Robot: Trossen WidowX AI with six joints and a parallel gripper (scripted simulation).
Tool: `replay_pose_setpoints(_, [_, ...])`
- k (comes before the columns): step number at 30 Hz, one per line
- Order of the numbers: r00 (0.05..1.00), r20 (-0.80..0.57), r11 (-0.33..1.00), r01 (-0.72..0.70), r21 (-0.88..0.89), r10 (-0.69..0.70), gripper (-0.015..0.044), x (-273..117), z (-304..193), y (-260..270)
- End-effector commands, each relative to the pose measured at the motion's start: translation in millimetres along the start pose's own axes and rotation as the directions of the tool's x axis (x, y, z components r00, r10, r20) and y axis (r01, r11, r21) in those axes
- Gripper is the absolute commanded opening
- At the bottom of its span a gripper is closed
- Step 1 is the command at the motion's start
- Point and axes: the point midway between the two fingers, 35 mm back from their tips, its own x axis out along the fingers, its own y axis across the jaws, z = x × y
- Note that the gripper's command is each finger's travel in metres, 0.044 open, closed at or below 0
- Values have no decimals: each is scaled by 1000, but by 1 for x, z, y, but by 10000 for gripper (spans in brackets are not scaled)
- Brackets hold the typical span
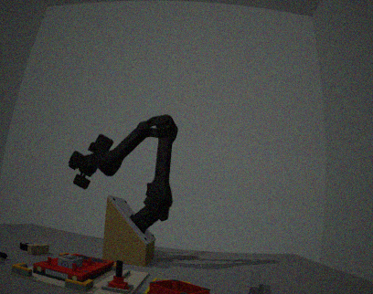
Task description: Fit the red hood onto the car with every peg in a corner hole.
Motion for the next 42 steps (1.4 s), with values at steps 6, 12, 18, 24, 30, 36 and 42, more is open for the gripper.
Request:
replay_pose_setpoints(6, [997, 71, 1000, 7, -25, -5, 157, -12, 24, -6])
replay_pose_setpoints(12, [976, 218, 997, 22, -69, -7, 315, -42, 72, -14])
replay_pose_setpoints(18, [928, 373, 994, 34, -104, 8, 440, -78, 119, -14])
replay_pose_setpoints(24, [875, 483, 994, 32, -105, 23, 440, -116, 152, -12])
replay_pose_setpoints(30, [803, 592, 988, 23, -154, 74, 440, -152, 185, -8])
replay_pose_setpoints(36, [701, 698, 976, 16, -216, 143, 440, -202, 218, 2])
replay_pose_setpoints(42, [585, 778, 956, 14, -293, 230, 440, -257, 244, 15])
